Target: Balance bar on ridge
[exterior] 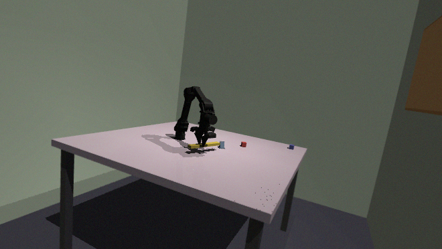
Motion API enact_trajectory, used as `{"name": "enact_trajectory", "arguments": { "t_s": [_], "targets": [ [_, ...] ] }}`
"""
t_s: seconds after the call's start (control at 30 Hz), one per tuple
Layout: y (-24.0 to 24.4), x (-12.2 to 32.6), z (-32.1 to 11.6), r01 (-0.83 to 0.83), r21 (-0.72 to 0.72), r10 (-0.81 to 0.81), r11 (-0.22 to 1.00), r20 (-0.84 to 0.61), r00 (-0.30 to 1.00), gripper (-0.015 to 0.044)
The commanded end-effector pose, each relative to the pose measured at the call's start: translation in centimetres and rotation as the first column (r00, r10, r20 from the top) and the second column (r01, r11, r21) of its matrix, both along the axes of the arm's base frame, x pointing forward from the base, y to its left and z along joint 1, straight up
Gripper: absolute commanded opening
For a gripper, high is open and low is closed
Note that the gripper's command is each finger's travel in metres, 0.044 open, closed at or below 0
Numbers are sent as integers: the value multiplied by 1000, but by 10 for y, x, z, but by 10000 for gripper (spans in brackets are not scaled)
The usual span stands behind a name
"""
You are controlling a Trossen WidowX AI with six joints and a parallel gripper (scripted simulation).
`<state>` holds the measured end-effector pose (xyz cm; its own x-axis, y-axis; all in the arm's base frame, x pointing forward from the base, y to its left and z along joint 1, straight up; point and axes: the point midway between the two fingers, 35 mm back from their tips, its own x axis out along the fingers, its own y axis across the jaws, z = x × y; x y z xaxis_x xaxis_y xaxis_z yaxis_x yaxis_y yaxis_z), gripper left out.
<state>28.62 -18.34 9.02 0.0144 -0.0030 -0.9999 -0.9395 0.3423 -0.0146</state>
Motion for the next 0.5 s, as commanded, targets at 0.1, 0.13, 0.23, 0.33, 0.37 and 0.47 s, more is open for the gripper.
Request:
{"name": "enact_trajectory", "arguments": {
  "t_s": [0.1,0.13,0.23,0.33,0.37,0.47],
  "targets": [
    [-1,1,23,-2,-13,2,1000,13,1000,0],
    [-1,0,26,-2,-13,2,1000,13,1000,0],
    [-1,0,34,-3,-13,3,1000,13,1000,0],
    [0,-1,42,-3,-13,3,1000,13,1000,0],
    [0,-2,44,-3,-13,3,1000,12,1000,0],
    [1,-3,52,-3,-14,3,1000,12,1000,0]
  ]
}}
